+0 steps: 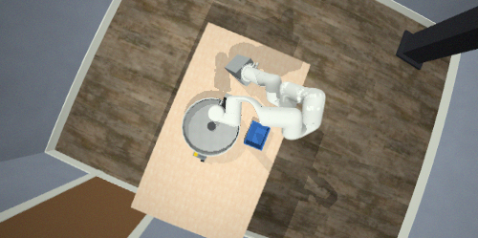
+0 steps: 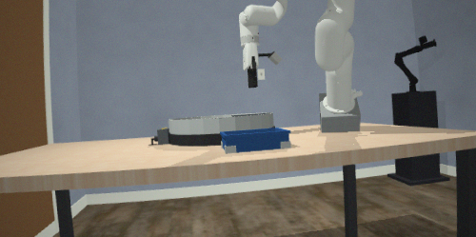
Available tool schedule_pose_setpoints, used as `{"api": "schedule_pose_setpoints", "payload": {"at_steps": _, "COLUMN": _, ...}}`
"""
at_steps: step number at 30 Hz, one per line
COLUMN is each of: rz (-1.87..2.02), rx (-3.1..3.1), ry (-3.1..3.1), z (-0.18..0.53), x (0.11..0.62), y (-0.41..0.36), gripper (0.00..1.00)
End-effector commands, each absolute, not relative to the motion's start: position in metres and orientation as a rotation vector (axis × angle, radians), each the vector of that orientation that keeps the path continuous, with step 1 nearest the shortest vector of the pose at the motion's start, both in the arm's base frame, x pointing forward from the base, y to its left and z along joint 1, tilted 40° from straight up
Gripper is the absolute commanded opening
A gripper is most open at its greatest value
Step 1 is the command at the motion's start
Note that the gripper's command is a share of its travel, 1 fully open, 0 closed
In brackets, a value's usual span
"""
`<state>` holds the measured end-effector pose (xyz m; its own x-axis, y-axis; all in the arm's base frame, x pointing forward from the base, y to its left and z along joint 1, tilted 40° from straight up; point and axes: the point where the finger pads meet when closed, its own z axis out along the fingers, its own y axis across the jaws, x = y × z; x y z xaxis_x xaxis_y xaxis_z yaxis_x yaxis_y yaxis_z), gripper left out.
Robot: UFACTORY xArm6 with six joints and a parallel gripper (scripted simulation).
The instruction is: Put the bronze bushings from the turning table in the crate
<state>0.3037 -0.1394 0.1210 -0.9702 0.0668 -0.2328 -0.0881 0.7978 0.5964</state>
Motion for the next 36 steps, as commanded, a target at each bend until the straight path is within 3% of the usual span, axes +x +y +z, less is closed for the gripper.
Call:
{"api": "schedule_pose_setpoints", "payload": {"at_steps": 1, "rz": 0.923, "rx": -0.02, "ry": 2.743, "z": 0.122, "x": 0.304, "y": -0.14, "gripper": 0.4}}
{"api": "schedule_pose_setpoints", "payload": {"at_steps": 25, "rz": 0.757, "rx": -0.727, "ry": 2.524, "z": 0.084, "x": 0.341, "y": -0.085, "gripper": 0.4}}
{"api": "schedule_pose_setpoints", "payload": {"at_steps": 36, "rz": 0.744, "rx": -0.775, "ry": 2.502, "z": 0.081, "x": 0.343, "y": -0.081, "gripper": 0.4}}
